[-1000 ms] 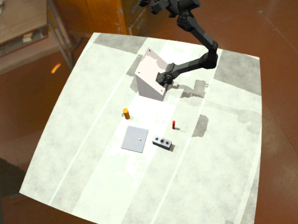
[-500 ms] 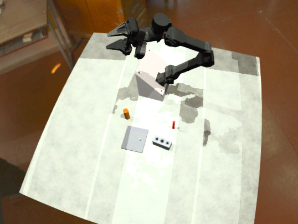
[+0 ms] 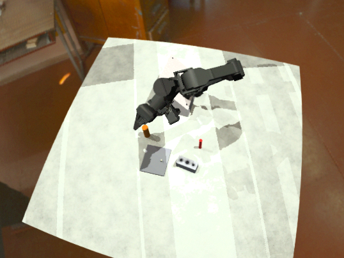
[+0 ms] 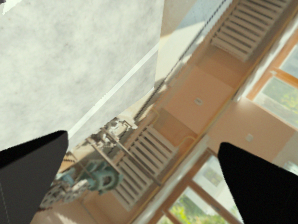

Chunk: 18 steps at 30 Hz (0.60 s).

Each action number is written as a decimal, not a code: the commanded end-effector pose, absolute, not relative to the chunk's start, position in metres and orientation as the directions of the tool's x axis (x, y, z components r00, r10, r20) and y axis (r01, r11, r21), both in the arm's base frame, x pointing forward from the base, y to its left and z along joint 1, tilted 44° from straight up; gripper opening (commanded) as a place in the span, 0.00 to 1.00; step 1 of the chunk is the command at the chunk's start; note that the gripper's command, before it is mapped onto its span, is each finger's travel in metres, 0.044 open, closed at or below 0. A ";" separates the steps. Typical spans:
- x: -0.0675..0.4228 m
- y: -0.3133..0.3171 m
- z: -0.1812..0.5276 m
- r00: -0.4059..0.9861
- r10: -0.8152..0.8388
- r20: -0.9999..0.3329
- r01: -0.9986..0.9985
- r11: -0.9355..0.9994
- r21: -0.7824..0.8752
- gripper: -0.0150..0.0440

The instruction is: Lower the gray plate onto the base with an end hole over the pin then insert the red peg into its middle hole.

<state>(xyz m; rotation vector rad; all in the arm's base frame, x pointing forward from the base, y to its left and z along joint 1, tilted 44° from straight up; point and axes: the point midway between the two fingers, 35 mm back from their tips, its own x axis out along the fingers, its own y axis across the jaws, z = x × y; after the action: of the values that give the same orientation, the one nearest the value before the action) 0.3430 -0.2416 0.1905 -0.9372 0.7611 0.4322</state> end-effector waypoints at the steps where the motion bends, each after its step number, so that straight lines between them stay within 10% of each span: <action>1: 0.357 -0.173 0.167 0.566 0.241 -0.788 -0.776 0.479 -0.411 1.00; 12: 0.335 0.002 0.140 0.097 0.674 -0.733 -0.987 0.162 0.019 1.00; 18: 0.332 0.011 0.140 0.060 0.690 -0.721 -0.989 0.136 0.048 1.00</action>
<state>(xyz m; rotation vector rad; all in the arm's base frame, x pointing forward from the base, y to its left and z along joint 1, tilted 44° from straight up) 0.3346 0.0059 0.1395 -0.5685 0.6938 1.3393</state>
